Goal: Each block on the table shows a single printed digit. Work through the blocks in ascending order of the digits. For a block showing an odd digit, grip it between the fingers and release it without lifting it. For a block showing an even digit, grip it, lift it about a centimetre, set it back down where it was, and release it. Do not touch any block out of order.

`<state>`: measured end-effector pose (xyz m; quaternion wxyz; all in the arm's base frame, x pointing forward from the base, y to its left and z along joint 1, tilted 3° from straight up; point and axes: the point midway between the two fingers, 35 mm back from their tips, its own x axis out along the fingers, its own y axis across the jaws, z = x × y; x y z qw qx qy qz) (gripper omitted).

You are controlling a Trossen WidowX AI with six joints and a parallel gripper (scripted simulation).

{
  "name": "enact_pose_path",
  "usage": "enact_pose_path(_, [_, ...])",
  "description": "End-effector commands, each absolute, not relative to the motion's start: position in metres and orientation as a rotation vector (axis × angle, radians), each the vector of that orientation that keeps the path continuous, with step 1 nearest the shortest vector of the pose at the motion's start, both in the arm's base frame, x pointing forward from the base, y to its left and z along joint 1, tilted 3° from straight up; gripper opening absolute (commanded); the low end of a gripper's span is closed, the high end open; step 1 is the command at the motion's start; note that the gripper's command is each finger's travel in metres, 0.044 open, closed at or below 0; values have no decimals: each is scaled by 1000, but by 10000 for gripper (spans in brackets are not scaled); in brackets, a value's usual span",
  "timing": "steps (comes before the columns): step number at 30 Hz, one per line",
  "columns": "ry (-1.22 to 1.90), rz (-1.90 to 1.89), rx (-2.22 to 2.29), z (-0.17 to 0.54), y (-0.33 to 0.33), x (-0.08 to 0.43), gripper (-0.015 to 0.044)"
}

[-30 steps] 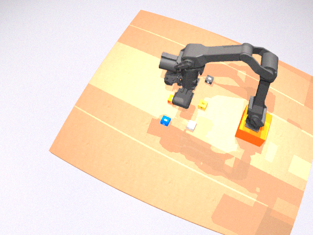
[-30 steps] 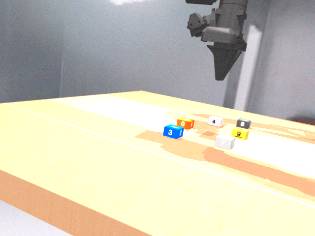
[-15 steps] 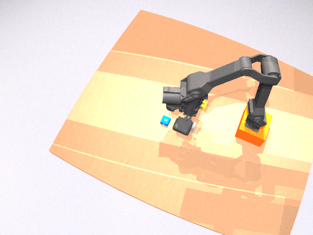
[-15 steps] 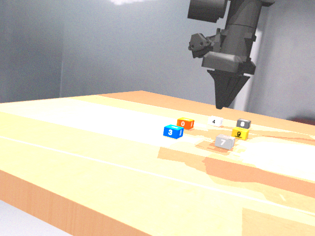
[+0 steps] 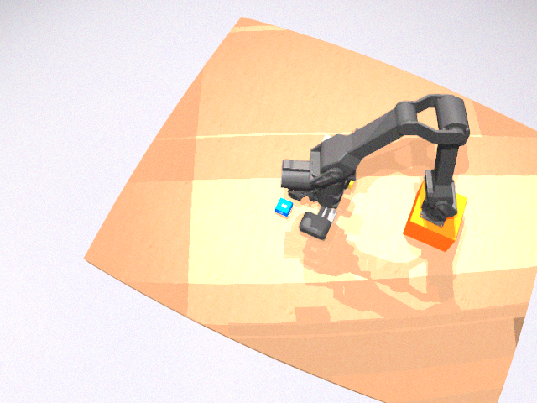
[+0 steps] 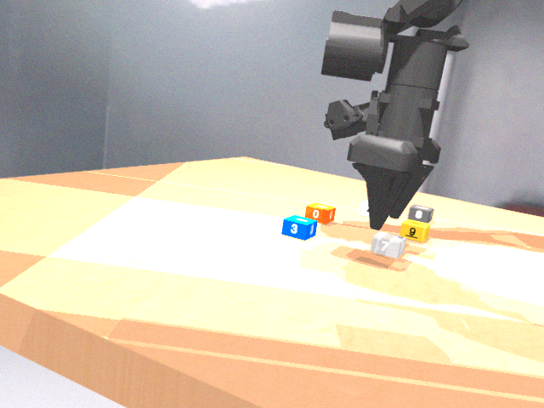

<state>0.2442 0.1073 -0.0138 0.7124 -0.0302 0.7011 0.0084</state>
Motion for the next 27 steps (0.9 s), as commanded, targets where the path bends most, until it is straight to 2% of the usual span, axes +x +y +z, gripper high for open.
enact_pose_path(1, [1563, 11, -71, -21, 105, 242, 400])
enact_pose_path(15, [1562, 11, -73, -41, 104, 242, 400])
enact_pose_path(25, [1562, 11, -73, -41, 104, 242, 138])
enact_pose_path(27, [1562, 11, -73, -41, 104, 242, 120])
